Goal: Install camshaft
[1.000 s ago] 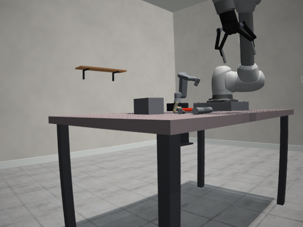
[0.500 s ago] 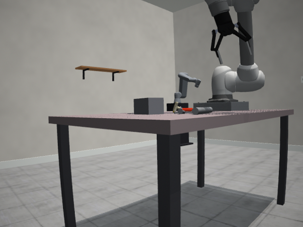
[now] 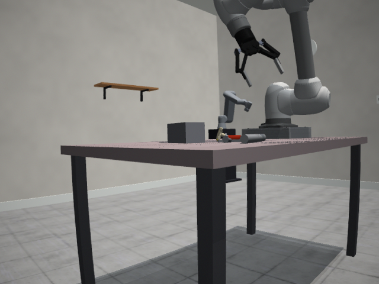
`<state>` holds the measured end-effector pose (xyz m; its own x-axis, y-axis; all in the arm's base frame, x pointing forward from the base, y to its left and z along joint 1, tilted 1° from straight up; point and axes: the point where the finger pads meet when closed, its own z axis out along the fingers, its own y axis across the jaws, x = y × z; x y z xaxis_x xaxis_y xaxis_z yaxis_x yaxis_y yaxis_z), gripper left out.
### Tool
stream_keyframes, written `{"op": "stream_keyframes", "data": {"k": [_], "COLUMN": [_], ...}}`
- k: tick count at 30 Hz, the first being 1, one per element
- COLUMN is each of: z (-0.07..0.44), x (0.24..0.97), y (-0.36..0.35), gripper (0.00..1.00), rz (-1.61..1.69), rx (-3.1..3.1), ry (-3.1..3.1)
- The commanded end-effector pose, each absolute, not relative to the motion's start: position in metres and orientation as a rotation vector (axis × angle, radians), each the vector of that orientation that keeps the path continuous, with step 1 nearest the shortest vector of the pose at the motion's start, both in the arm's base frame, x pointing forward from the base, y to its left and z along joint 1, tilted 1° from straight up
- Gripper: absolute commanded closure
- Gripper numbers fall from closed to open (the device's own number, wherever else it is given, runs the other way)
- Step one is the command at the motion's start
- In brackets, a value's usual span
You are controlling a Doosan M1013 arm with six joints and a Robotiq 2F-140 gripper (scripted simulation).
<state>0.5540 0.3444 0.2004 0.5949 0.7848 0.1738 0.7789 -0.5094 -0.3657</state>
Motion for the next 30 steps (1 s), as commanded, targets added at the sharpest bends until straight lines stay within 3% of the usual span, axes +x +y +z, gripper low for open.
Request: {"op": "stream_keyframes", "data": {"k": [1,30], "z": [0.199,0.165], "x": [0.557,0.519], "y": [0.3,0.077], "gripper": [0.0,0.0], "rz": [-0.139,-0.931], "rx": [-2.337,-2.356], "ry": [-1.279,-1.435]}}
